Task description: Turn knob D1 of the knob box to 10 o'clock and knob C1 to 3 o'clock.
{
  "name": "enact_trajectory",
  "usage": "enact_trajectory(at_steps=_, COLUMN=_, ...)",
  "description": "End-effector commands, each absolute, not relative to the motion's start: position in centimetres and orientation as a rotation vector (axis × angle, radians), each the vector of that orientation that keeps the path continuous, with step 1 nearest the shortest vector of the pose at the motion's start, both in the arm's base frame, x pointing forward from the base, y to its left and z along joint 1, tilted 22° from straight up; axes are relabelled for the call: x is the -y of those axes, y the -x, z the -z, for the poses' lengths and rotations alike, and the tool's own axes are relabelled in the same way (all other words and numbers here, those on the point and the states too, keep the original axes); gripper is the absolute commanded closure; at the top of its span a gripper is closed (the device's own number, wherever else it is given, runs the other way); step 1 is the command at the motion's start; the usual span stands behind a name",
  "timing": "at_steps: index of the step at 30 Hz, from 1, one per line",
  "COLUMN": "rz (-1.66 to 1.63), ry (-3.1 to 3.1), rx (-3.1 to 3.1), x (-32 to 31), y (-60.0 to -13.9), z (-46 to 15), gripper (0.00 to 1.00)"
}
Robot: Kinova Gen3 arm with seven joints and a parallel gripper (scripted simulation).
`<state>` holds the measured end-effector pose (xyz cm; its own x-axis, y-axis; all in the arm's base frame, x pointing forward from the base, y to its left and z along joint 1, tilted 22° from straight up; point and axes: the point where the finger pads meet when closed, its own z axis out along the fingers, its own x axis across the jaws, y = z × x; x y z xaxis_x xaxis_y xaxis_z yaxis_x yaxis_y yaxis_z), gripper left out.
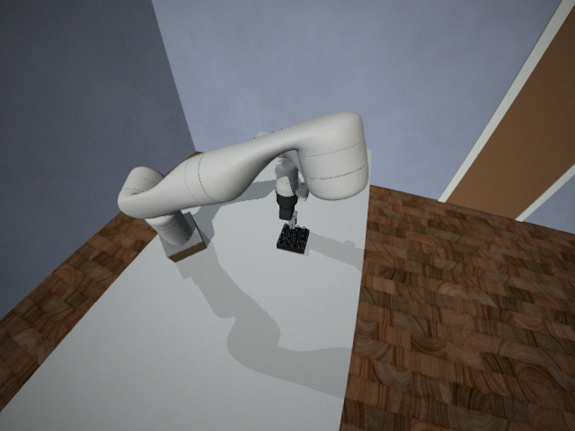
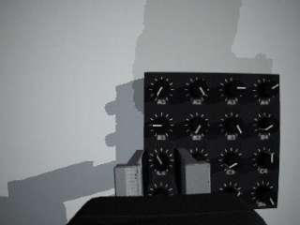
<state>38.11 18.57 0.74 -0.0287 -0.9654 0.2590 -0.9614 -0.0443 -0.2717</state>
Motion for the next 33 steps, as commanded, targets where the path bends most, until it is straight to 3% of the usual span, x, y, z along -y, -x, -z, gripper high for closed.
enact_trajectory(at_steps=1, rz=0.598, ry=2.181, rx=-2.163, x=-18.6, y=-38.1, z=-0.8, gripper=0.54)
enact_trajectory(at_steps=33, rz=0.598, ry=2.181, rx=-2.163, x=-18.3, y=-38.5, z=0.5, gripper=0.54)
